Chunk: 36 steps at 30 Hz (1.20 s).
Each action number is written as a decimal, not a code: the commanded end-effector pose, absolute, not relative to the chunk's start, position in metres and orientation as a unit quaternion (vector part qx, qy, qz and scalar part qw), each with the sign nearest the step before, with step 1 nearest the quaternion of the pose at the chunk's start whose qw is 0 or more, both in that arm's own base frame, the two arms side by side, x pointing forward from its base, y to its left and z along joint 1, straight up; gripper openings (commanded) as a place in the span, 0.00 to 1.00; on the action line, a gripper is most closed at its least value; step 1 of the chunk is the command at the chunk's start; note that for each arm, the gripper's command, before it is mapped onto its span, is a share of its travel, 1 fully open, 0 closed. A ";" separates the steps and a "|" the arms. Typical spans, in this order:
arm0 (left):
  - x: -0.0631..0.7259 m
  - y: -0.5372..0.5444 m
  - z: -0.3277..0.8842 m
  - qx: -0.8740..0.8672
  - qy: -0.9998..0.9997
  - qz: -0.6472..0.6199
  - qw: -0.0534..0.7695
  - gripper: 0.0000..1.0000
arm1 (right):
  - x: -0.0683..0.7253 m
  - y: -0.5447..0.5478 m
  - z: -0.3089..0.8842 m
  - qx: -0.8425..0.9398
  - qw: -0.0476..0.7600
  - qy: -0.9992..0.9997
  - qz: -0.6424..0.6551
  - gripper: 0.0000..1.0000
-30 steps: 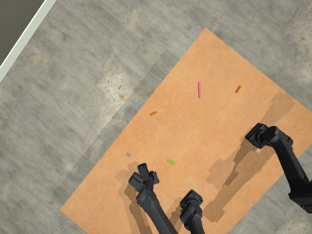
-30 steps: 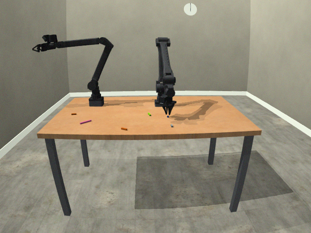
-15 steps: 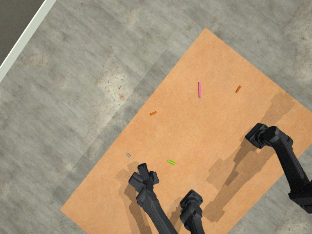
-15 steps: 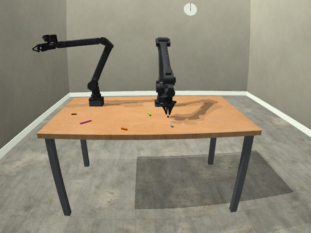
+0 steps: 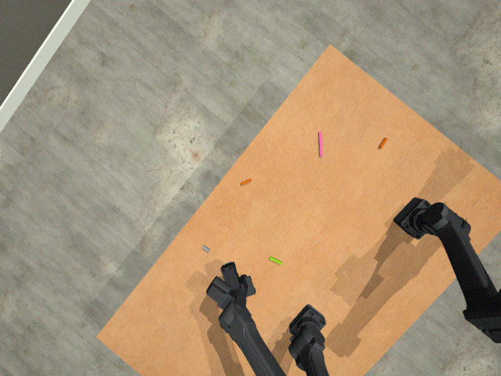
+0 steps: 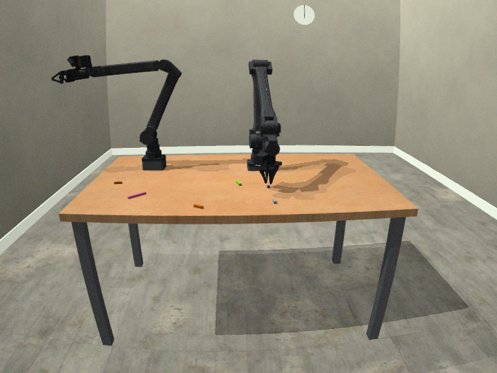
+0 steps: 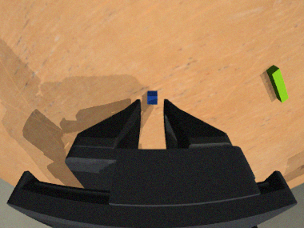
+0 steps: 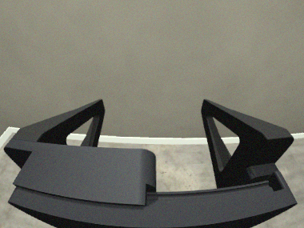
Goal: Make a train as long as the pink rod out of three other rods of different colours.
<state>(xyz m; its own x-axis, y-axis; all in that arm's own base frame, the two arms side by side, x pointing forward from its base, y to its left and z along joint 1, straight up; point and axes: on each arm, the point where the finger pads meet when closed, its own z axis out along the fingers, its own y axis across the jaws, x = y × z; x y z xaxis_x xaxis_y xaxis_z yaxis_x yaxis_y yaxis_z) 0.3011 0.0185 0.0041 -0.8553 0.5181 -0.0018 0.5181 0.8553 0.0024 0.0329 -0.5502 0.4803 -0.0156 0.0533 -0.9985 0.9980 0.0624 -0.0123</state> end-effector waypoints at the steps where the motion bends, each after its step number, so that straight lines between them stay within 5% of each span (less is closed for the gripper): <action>1: 0.305 0.021 0.003 0.272 0.962 0.000 0.003 0.23 | 0.024 -0.544 0.501 0.488 0.511 0.511 -0.488 1.00; 36: 0.307 0.023 0.012 0.274 0.962 0.006 0.018 0.23 | 0.024 -0.544 0.501 0.488 0.511 0.511 -0.488 1.00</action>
<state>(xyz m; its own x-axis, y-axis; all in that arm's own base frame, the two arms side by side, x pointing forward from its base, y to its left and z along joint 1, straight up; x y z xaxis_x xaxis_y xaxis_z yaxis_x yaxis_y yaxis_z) 0.2954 0.0212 0.0026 -0.8559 0.5171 0.0030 0.5171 0.8559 -0.0010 0.0329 -0.5502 0.4803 -0.0156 0.0533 -0.9985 0.9980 0.0624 -0.0123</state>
